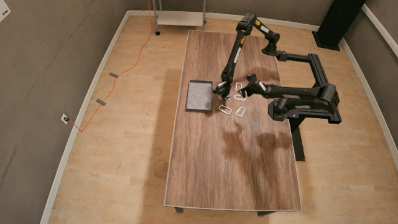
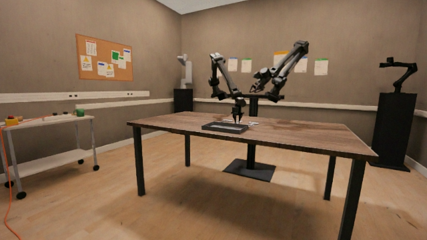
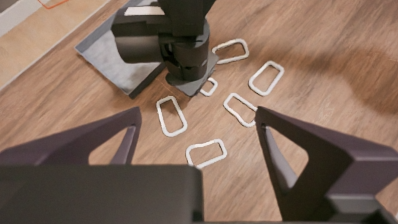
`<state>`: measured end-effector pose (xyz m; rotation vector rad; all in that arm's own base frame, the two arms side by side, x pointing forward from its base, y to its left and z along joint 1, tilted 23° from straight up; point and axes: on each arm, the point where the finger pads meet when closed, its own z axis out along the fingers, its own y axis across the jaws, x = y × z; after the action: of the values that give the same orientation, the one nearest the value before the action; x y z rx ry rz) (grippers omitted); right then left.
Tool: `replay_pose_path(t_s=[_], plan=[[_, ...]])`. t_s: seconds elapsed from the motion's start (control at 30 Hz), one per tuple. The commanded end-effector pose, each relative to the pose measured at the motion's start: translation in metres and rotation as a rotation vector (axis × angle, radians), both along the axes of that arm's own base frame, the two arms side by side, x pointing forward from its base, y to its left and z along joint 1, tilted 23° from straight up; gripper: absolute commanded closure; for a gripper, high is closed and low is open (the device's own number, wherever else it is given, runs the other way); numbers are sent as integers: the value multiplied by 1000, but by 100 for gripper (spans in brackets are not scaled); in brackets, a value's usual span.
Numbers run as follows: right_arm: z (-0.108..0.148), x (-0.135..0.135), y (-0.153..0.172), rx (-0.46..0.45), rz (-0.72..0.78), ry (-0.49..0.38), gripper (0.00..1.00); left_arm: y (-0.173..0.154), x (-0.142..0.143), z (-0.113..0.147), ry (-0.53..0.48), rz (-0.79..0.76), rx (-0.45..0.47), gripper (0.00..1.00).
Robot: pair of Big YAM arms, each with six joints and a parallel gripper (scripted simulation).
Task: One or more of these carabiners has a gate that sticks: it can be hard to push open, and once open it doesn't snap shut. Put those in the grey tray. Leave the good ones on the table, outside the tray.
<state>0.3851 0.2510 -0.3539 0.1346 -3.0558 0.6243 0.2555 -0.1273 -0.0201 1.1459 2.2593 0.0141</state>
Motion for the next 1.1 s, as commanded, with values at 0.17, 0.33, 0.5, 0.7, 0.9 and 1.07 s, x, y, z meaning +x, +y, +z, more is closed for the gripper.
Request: replay_pose_path(t_s=[0.17, 0.33, 0.5, 0.7, 0.9, 1.07], plan=[[-6, 23, 1, 16, -14, -21, 70, -3, 3, 3, -9, 2, -9, 0], [-4, 21, -1, 20, -18, -27, 74, -3, 3, 3, -9, 2, -9, 0], [2, 20, 8, 28, -6, -38, 82, -3, 3, 3, -9, 2, -9, 0], [6, 21, 10, 34, -9, -46, 86, -3, 3, 3, -9, 2, -9, 0], [5, 12, 3, 25, -14, -35, 95, -3, 3, 3, -9, 2, -9, 0], [5, 17, 8, 33, -12, -43, 100, -3, 3, 3, -9, 2, -9, 0]])
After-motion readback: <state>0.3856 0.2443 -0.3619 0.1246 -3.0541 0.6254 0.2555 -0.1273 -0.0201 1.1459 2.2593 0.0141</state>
